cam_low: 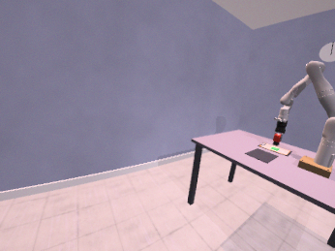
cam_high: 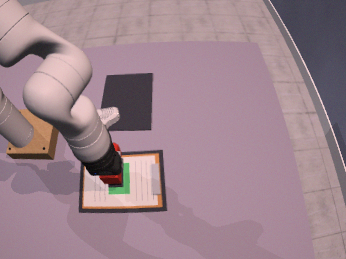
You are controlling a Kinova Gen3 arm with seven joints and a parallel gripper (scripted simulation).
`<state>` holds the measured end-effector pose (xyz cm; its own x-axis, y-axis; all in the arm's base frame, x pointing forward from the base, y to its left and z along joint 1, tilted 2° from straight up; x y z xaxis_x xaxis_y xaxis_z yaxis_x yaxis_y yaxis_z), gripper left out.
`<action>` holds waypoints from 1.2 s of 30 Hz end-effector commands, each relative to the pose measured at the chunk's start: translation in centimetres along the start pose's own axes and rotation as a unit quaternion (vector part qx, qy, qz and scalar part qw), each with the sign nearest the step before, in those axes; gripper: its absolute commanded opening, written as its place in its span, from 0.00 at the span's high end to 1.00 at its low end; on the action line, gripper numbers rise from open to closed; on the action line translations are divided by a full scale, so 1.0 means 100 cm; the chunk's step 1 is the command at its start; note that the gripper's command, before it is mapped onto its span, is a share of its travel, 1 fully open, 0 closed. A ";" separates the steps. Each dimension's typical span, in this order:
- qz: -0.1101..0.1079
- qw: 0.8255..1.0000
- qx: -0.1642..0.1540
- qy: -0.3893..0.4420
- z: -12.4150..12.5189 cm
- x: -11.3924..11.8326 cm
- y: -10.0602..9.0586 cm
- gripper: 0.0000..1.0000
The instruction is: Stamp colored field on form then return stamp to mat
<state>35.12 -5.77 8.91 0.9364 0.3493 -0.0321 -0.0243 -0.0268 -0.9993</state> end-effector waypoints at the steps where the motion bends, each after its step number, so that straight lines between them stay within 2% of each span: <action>1: -0.001 1.000 0.002 -0.002 0.000 0.000 -0.003 0.43; 16: -0.003 1.000 0.000 -0.002 -0.001 0.001 0.015 0.43; 27: -0.002 1.000 0.000 -0.002 -0.002 0.000 0.038 0.43; 36: -0.003 1.000 0.000 -0.002 -0.002 0.001 0.041 0.43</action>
<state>35.15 -6.01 5.08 0.9365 0.3494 -0.0291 -0.0212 -0.0263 -0.9994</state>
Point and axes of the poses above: the point where the finger pads meet when closed, its own y axis out along the fingers, its own x axis across the jaws, z = x × y, the point moved 3 cm from there along -y, back along the fingers, and after that the axes turned 8 degrees about -y, right-handed, at the moved point
